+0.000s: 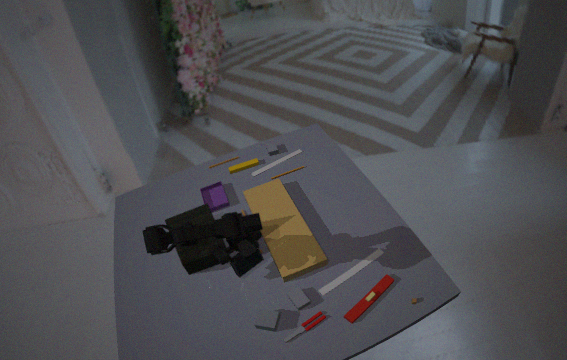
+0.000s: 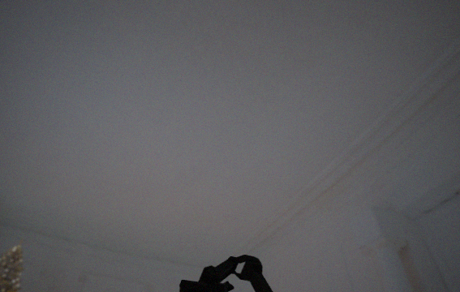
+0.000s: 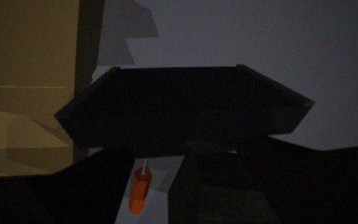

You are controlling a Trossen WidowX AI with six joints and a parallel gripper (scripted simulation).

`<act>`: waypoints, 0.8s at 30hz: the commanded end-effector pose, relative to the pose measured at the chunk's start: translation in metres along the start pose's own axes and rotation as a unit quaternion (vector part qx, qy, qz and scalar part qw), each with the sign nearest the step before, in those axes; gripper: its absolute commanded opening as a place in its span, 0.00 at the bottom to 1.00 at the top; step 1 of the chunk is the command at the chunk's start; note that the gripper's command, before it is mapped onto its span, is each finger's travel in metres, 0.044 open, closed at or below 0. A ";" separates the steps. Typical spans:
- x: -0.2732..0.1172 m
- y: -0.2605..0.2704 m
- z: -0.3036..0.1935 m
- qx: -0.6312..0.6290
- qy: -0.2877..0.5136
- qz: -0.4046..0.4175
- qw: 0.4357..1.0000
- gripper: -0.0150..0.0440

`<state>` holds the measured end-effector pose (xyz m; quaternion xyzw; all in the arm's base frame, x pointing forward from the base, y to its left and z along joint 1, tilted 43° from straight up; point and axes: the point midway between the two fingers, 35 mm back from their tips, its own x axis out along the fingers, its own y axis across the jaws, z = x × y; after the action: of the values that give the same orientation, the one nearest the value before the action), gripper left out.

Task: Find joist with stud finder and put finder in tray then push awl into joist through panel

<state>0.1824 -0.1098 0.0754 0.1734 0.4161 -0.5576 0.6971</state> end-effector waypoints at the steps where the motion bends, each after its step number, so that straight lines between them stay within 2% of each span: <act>1: 0.000 0.001 0.002 -0.002 0.016 0.000 1.000 0.25; 24: 0.001 0.001 0.006 -0.003 0.092 0.000 0.996 0.25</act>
<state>0.1843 -0.1137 0.0777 0.2174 0.4711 -0.5415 0.6615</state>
